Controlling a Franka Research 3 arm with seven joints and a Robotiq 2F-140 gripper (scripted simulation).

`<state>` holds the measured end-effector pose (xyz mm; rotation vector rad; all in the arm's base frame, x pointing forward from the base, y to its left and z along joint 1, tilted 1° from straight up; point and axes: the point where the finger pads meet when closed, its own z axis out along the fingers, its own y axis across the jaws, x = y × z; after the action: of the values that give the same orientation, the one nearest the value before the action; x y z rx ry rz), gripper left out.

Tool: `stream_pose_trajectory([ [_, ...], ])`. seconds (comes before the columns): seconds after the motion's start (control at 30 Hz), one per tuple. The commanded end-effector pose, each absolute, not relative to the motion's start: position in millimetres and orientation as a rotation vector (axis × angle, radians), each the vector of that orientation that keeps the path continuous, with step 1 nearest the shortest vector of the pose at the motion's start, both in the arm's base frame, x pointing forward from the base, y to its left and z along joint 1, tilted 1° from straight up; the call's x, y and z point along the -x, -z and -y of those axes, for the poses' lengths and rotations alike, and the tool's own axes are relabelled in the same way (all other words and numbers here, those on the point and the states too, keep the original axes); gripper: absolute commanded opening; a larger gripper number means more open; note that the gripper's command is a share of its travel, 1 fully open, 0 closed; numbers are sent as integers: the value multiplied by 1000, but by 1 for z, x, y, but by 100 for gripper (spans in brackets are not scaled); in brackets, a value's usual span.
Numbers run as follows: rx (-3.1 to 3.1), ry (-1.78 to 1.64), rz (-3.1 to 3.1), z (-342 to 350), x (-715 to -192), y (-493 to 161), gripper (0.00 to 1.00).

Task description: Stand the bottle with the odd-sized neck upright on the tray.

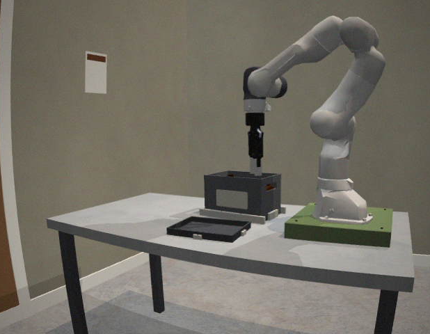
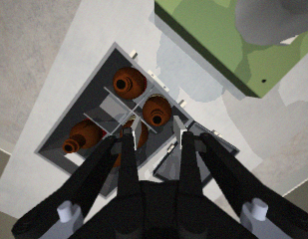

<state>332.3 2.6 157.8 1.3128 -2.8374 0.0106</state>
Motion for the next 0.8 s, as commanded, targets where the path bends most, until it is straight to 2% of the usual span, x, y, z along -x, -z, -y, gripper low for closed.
stream_pose_trajectory([
  [0.0, -1307, -9, 2841, -4, -332, -157, 44],
  [0.77, -1307, -9, 2841, -4, -332, -151, 44],
])
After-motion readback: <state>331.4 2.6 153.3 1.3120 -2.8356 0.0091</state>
